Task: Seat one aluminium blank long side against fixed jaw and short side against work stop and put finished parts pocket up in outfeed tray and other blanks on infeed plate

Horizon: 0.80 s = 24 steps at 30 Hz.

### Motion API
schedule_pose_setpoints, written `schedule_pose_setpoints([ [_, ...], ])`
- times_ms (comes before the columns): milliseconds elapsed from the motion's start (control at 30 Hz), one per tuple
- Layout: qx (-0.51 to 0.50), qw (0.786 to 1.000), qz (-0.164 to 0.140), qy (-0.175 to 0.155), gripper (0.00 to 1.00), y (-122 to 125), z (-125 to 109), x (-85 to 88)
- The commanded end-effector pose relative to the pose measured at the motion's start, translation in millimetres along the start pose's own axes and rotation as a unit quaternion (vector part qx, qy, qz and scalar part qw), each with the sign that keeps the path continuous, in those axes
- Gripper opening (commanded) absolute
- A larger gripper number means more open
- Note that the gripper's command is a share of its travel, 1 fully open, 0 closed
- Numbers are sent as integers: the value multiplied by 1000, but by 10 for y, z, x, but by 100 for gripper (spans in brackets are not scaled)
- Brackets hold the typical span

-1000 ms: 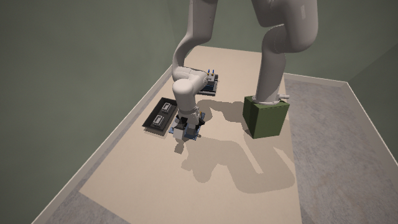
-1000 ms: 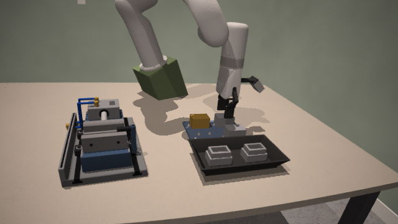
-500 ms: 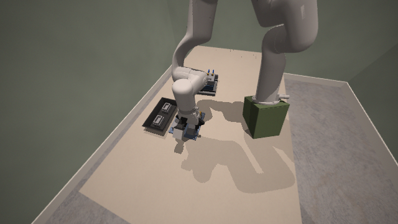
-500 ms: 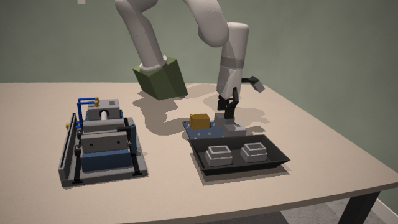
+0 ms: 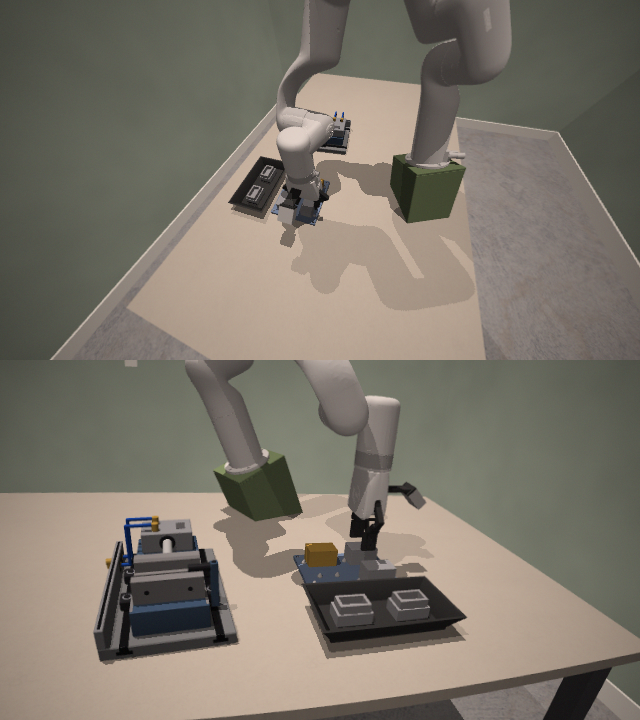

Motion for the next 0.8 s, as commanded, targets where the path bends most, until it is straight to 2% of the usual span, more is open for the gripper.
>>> schedule_pose_setpoints([
  [0, 0, 1000, -1, 1, 69, 10, 9, 11],
  [767, 0, 1000, -1, 1, 69, 10, 9, -41],
])
Point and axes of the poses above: the point where the finger pads meet when closed, its own x axis back along the fingers, its own y axis across the jaws, z = x × y, the point moved 4 cm from there along x, back along the fingers, and after that the axes turned 8 degrees about -x, right-handed, at the moved point
